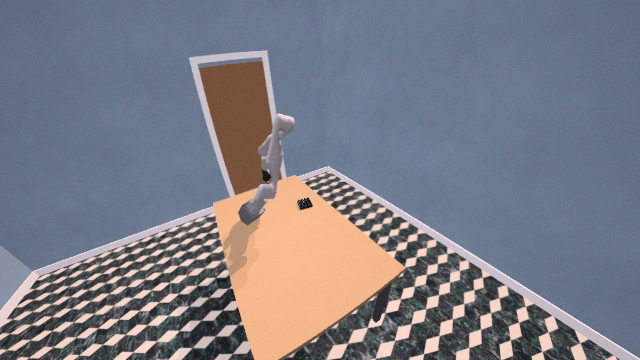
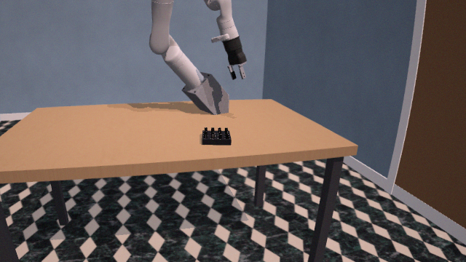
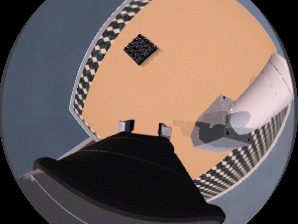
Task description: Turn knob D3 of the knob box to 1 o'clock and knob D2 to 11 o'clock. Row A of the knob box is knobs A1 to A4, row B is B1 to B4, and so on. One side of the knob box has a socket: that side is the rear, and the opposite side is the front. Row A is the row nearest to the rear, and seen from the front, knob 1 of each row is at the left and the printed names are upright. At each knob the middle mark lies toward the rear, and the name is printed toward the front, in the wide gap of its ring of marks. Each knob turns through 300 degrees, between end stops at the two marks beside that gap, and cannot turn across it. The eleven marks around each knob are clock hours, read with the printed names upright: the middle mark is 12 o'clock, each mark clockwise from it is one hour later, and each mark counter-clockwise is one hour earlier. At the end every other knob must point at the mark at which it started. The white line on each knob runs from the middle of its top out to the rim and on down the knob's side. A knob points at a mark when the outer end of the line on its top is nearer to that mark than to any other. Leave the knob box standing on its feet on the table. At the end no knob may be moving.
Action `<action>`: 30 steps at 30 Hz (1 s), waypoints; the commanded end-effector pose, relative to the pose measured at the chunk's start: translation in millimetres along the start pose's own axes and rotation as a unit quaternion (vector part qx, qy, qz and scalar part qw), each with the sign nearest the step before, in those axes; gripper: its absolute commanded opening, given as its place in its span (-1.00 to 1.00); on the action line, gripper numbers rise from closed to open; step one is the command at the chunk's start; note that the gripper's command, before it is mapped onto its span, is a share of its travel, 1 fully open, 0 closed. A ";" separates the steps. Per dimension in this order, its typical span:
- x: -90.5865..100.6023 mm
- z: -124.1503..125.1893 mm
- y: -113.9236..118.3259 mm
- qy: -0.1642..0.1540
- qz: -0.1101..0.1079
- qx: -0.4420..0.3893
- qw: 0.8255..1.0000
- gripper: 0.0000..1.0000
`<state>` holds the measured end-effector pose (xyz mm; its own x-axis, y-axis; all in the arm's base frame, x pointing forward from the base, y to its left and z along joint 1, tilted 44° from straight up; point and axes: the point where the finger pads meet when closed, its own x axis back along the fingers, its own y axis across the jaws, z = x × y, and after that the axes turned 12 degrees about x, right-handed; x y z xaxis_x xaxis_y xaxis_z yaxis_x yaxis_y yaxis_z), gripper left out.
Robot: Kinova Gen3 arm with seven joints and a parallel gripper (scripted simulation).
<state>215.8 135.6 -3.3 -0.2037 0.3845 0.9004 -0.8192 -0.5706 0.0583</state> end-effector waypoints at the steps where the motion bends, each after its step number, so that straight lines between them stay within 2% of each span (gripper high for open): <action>1: 0.3 -0.5 -0.4 0.000 0.001 0.000 1.000 1.00; 9: -1.8 4.8 -3.0 0.003 -0.001 0.009 1.000 1.00; 17: -17.1 41.1 -13.8 0.028 -0.019 0.065 0.997 1.00; 19: -17.1 41.1 -13.8 0.028 -0.019 0.065 0.997 1.00; 24: -33.3 80.0 -21.1 0.050 -0.043 0.125 0.990 1.00; 30: -55.3 133.1 -23.9 0.072 -0.082 0.205 0.973 1.00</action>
<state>308.2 53.8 6.6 -0.2171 0.5447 0.8101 -0.5649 -0.7469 0.3508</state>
